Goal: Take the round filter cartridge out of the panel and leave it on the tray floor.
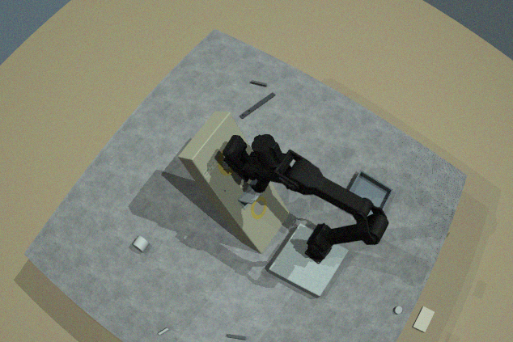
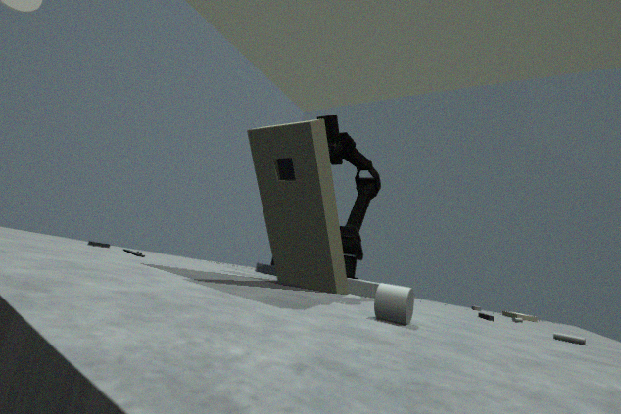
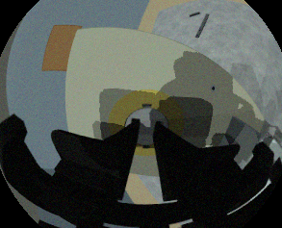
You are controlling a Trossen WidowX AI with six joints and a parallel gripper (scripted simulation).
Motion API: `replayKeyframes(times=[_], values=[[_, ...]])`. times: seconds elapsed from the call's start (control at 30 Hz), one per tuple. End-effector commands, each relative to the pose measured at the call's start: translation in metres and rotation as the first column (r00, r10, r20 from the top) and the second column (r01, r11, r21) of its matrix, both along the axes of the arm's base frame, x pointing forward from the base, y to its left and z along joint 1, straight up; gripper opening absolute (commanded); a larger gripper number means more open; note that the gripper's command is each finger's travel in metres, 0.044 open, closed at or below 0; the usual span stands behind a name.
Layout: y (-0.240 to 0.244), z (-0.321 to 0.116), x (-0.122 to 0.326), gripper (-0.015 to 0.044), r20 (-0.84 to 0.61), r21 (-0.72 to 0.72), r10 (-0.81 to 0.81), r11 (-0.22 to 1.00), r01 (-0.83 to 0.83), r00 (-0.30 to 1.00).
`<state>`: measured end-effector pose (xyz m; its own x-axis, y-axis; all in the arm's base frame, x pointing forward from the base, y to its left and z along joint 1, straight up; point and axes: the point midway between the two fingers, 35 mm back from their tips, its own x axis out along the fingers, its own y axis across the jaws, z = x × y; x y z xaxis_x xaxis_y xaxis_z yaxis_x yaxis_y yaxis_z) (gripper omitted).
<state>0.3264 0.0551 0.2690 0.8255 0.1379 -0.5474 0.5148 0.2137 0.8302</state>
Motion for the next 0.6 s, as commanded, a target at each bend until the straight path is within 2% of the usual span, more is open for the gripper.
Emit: replayKeyframes(times=[0.0, 0.27, 0.57], values=[[0.0008, -0.0023, 0.0035, 0.0000, 0.001, -0.019, 0.013, 1.000, -0.013, 1.000], [0.0023, -0.0063, 0.0100, 0.0000, 0.016, -0.241, 0.166, 0.958, -0.157, 0.986], [0.0025, -0.0069, 0.0109, 0.0000, -0.006, -0.483, 0.336, 0.824, -0.297, 0.942]])
